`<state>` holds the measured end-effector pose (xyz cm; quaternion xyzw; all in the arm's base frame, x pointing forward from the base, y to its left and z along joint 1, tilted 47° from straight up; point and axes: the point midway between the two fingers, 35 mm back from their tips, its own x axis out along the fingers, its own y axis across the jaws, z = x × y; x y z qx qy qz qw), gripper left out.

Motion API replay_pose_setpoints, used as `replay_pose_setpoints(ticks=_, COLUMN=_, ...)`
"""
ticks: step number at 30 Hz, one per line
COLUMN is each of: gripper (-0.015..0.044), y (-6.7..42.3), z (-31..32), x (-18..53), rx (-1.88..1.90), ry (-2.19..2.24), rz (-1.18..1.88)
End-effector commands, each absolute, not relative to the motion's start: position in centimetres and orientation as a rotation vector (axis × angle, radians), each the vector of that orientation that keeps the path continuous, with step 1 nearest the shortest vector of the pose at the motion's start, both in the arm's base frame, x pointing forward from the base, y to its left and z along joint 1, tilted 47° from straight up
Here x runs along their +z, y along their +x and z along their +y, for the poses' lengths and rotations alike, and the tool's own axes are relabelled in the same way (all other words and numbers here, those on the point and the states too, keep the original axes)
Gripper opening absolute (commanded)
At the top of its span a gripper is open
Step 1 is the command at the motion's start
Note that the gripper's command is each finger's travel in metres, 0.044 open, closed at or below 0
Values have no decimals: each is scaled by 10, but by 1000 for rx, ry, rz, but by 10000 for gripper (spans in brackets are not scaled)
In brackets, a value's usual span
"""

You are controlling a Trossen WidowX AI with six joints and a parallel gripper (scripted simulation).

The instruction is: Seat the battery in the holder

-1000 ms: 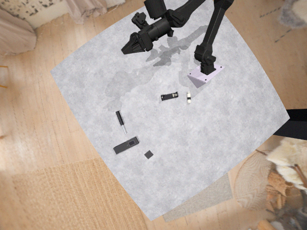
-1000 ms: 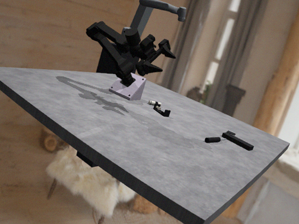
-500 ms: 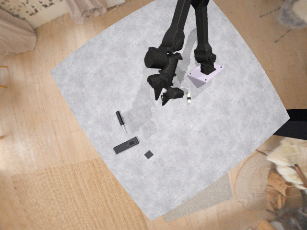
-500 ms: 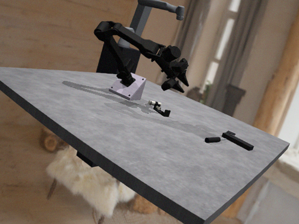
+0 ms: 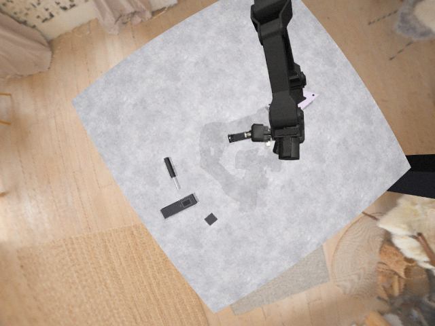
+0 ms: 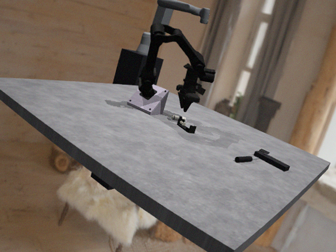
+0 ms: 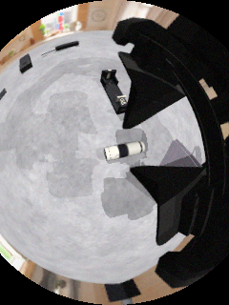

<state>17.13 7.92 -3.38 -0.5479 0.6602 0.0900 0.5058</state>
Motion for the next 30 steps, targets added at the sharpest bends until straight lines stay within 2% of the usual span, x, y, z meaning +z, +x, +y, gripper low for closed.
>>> replay_pose_setpoints(ticks=1, gripper=231, y=164, z=73, x=-33, rx=195, ry=-1456, rz=1622)
replay_pose_setpoints(ticks=30, gripper=231, y=169, z=46, x=-61, rx=194, ry=-1456, rz=1622)
